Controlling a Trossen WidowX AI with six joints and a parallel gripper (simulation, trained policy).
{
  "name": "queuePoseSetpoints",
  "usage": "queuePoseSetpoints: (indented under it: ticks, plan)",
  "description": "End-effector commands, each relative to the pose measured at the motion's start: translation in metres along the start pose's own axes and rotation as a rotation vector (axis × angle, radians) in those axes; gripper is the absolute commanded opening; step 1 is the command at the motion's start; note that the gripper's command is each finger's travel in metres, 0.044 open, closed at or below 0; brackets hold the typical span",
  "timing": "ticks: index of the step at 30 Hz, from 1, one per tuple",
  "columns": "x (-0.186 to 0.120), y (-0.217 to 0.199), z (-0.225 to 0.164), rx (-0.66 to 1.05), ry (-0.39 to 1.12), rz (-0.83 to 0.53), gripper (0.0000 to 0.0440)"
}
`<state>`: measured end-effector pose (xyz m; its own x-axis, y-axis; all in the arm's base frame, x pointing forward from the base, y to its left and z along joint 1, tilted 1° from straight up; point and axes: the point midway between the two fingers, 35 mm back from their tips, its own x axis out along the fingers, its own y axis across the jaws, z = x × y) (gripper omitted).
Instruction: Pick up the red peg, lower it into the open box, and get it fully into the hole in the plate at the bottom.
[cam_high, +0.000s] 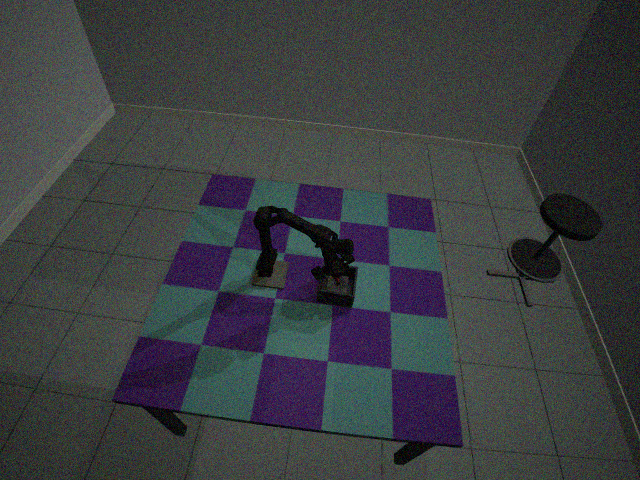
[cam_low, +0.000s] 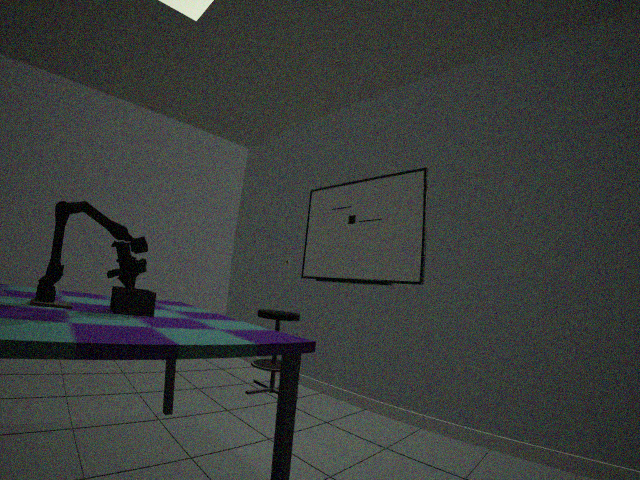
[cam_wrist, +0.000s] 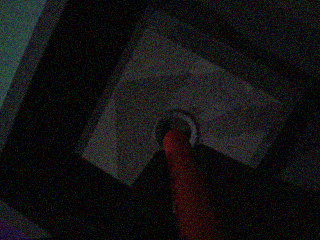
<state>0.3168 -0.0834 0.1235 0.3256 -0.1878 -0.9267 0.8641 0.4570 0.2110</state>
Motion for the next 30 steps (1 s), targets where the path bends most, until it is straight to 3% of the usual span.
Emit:
queuePoseSetpoints:
  ticks: [1, 4, 11, 30]
  plan:
    - [0.010, 0.000, 0.001, -0.008, 0.018, -0.013, 0.0000]
    - [0.017, -0.001, 0.001, -0.020, 0.029, -0.028, 0.0016]
    - [0.026, -0.003, 0.004, -0.067, 0.049, -0.059, 0.0159]
    - [0.024, 0.019, 0.038, -0.164, 0.061, -0.081, 0.0148]
